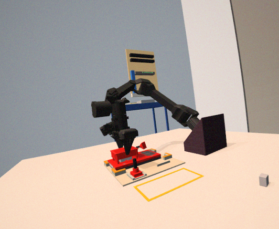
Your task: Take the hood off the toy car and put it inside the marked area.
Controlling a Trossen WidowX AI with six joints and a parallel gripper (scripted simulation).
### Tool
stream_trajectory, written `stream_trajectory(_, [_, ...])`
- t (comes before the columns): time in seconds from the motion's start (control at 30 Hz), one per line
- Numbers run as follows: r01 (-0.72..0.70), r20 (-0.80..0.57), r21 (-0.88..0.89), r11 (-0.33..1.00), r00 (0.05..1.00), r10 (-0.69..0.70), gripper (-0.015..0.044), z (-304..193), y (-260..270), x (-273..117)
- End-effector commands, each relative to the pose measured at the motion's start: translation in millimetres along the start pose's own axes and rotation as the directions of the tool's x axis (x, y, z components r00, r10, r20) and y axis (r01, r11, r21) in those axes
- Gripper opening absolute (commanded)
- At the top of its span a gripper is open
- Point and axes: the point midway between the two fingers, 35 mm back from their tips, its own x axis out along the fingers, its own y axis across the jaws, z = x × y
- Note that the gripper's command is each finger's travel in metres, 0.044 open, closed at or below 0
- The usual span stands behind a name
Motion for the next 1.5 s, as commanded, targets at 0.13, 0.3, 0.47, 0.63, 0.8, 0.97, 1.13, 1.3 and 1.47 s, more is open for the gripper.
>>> stream_trajectory(0.13, [-0.003, 0.001, 0.007, 1.000, 1.000, 0.003, 0.0000, 0, 0, -6])
stream_trajectory(0.3, [-0.003, 0.001, 0.007, 1.000, 1.000, 0.003, 0.0000, 0, 0, -9])
stream_trajectory(0.47, [-0.004, 0.001, 0.006, 1.000, 1.000, 0.004, 0.0000, 1, 0, -19])
stream_trajectory(0.63, [-0.005, 0.000, 0.006, 1.000, 1.000, 0.005, 0.0000, 1, 0, -40])
stream_trajectory(0.8, [-0.005, 0.000, 0.006, 1.000, 1.000, 0.005, 0.0000, 0, 0, -55])
stream_trajectory(0.97, [-0.010, 0.006, -0.003, 1.000, 1.000, 0.010, 0.0000, 3, 24, -50])
stream_trajectory(1.13, [-0.022, 0.007, -0.003, 1.000, 1.000, 0.022, 0.0000, 3, 58, -53])
stream_trajectory(1.3, [-0.030, 0.007, -0.004, 1.000, 1.000, 0.030, 0.0000, 0, 91, -55])
stream_trajectory(1.47, [-0.034, 0.005, -0.003, 0.999, 0.999, 0.034, 0.0000, -6, 123, -57])
